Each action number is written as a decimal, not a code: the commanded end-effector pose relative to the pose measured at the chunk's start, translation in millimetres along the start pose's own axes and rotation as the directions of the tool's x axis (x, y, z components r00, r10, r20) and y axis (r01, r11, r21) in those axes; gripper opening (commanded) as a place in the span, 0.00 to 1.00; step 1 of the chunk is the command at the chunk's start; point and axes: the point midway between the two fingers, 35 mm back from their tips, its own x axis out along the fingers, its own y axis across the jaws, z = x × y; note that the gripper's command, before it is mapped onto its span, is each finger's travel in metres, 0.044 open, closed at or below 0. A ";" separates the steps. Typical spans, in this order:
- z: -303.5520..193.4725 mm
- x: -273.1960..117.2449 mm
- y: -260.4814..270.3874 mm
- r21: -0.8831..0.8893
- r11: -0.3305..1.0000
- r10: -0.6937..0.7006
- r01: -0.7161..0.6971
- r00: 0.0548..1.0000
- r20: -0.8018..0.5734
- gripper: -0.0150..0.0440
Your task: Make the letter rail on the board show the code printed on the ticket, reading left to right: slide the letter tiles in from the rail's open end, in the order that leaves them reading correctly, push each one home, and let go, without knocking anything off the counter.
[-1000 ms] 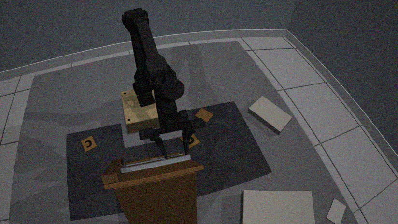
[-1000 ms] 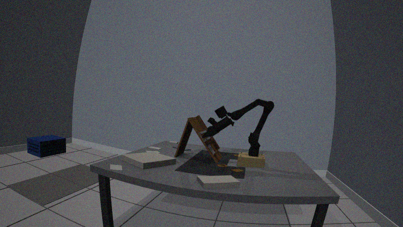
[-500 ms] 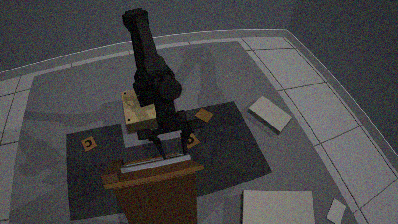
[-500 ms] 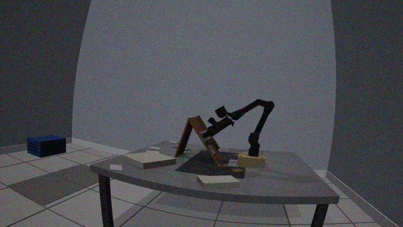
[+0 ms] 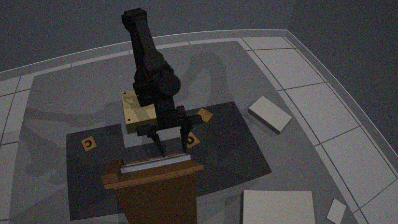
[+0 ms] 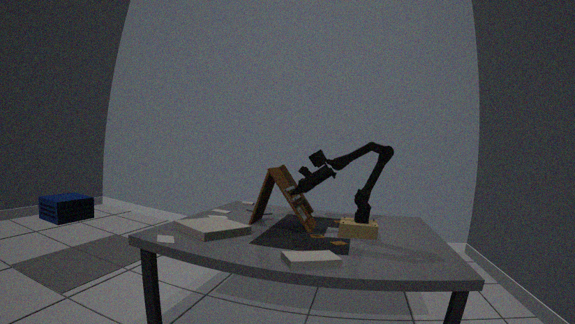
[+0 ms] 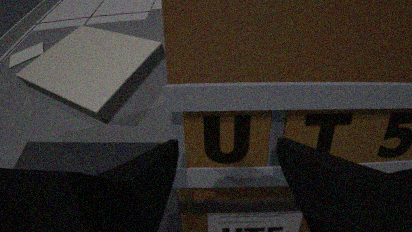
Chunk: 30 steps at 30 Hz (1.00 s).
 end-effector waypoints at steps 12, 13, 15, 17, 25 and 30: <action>-0.3 -12.0 1.2 0.000 1.000 -0.001 0.001 1.000 -0.001 0.75; -0.4 -12.7 1.3 0.000 1.000 -0.001 0.001 1.000 -0.001 0.75; -0.5 -14.2 1.5 0.000 1.000 -0.001 0.001 1.000 -0.001 0.75; -0.6 -15.6 1.6 0.000 1.000 -0.001 0.001 1.000 -0.001 0.75; -0.8 -21.4 2.0 0.000 1.000 -0.001 0.001 1.000 -0.002 0.75; -0.8 -25.0 1.9 0.000 1.000 -0.001 0.001 1.000 -0.002 0.75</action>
